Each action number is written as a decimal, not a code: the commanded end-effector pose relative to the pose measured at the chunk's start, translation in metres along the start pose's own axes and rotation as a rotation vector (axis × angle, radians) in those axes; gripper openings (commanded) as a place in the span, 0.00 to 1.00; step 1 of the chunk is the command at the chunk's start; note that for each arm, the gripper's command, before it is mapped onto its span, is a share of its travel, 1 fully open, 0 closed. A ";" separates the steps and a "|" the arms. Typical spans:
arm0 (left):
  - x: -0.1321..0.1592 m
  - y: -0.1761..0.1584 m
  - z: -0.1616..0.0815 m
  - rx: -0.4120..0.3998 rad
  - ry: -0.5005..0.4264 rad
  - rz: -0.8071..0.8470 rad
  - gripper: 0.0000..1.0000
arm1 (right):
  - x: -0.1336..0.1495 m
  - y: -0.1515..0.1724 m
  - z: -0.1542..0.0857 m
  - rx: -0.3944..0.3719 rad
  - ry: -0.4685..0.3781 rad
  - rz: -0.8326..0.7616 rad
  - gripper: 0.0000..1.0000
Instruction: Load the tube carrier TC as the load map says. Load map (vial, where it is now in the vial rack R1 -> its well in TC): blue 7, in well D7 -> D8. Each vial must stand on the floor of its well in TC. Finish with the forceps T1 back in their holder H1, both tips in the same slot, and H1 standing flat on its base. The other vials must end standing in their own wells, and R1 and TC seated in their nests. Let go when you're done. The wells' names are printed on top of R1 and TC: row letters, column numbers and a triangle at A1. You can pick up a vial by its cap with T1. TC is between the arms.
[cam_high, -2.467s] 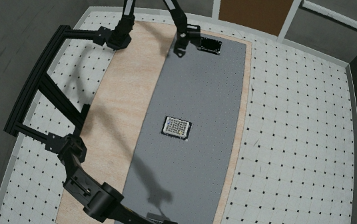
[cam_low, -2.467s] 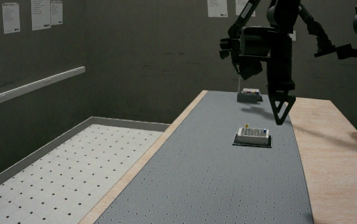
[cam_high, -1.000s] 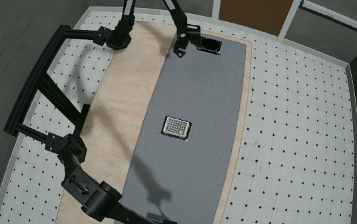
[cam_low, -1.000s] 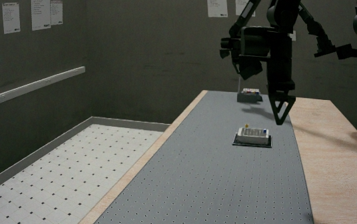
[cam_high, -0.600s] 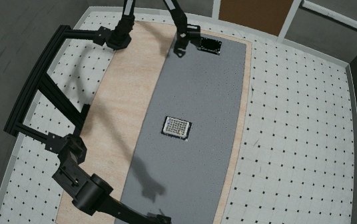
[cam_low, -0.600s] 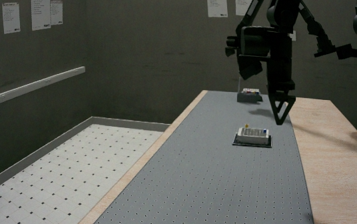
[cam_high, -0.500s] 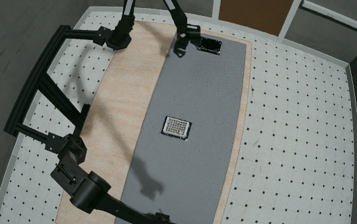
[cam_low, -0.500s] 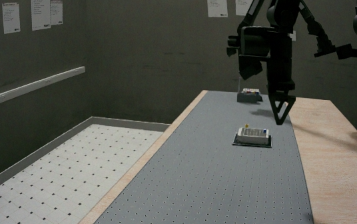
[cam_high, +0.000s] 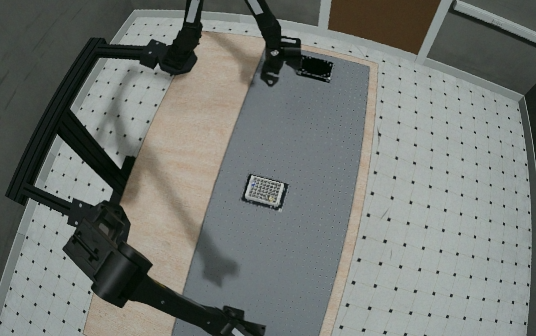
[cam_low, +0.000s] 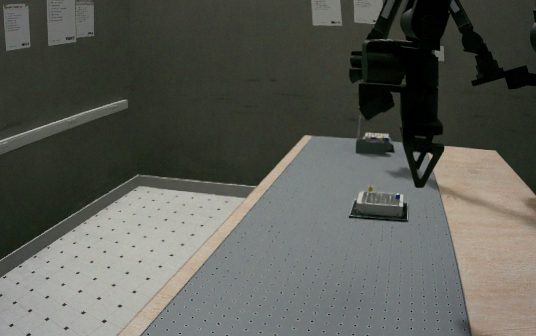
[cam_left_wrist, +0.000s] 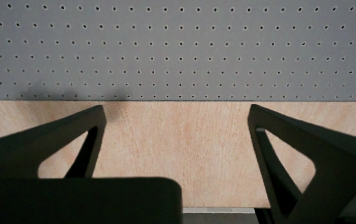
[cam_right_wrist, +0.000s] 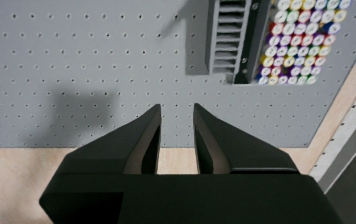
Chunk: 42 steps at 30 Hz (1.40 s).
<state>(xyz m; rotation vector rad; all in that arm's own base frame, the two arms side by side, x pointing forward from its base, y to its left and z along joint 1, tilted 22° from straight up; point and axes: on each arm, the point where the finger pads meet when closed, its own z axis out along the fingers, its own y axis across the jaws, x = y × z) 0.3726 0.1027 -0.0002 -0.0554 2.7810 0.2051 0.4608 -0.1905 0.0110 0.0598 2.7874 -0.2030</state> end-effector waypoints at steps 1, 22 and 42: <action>-0.008 0.001 -0.002 -0.003 -0.016 0.008 1.00 | -0.004 0.010 -0.013 0.011 -0.040 0.003 0.24; -0.008 0.001 -0.002 -0.003 -0.016 0.008 1.00 | 0.051 0.055 -0.029 0.008 -0.038 0.004 0.24; -0.008 0.001 -0.002 -0.003 -0.016 0.008 1.00 | 0.081 0.077 -0.034 0.004 -0.022 0.003 0.24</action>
